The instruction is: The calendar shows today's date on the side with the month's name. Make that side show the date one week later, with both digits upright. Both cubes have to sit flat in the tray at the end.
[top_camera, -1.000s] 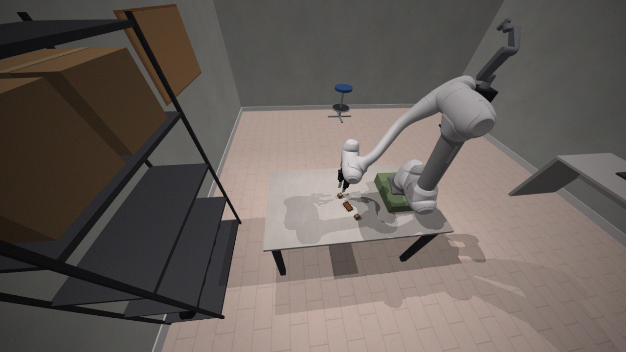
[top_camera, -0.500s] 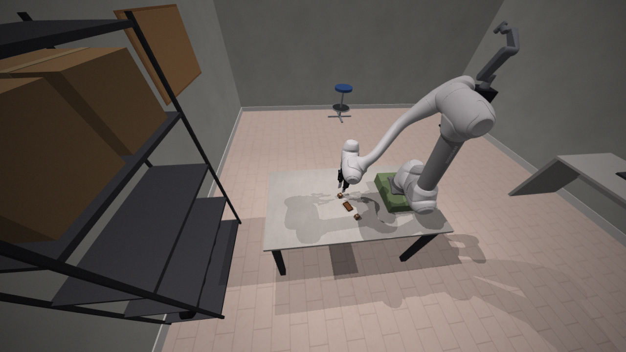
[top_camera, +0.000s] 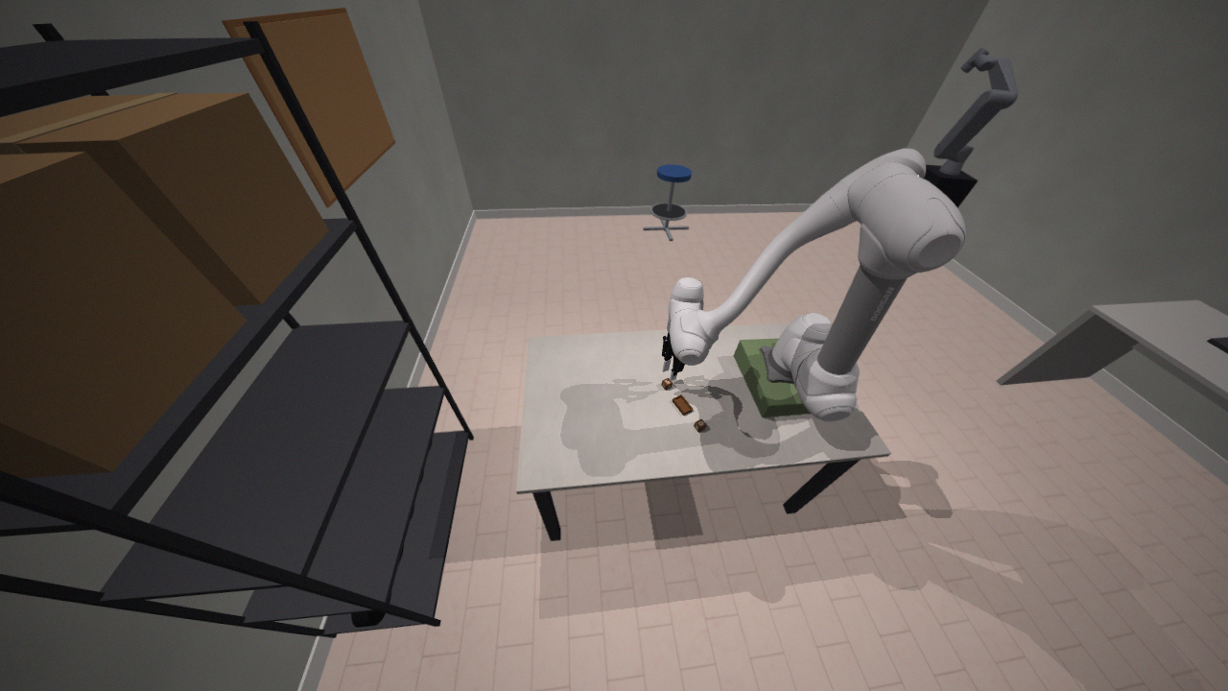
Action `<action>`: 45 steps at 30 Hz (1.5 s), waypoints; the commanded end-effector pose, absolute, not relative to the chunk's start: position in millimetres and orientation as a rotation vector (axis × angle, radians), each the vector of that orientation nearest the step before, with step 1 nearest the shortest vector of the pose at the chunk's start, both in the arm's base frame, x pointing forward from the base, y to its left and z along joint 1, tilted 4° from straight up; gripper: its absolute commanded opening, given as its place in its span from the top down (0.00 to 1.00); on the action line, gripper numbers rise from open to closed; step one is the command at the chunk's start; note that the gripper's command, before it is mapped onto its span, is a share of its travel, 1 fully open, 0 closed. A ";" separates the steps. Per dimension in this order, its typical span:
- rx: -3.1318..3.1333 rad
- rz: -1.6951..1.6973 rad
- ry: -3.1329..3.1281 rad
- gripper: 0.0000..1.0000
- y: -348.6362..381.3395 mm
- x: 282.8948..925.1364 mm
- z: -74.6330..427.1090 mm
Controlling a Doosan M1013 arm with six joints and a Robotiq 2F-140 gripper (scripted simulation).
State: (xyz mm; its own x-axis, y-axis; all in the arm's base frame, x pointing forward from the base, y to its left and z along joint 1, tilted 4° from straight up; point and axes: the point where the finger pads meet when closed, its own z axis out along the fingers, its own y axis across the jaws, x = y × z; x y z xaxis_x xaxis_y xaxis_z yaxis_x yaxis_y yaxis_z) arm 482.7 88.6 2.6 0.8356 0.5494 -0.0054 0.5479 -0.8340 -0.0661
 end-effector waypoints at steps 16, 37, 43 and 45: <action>-2.950 0.037 -0.883 0.64 89.6 481.9 -22.5; -2.950 0.037 -0.883 0.64 90.0 481.5 -32.9; -2.950 0.037 -0.883 0.64 90.0 481.5 -32.9; -2.950 0.037 -0.883 0.64 90.0 481.5 -32.9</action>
State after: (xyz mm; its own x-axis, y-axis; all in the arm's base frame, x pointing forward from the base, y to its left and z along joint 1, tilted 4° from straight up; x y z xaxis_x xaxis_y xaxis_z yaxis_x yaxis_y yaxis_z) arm 481.5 90.0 -32.9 0.8356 0.5494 -0.0054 0.5479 -0.8339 -0.0661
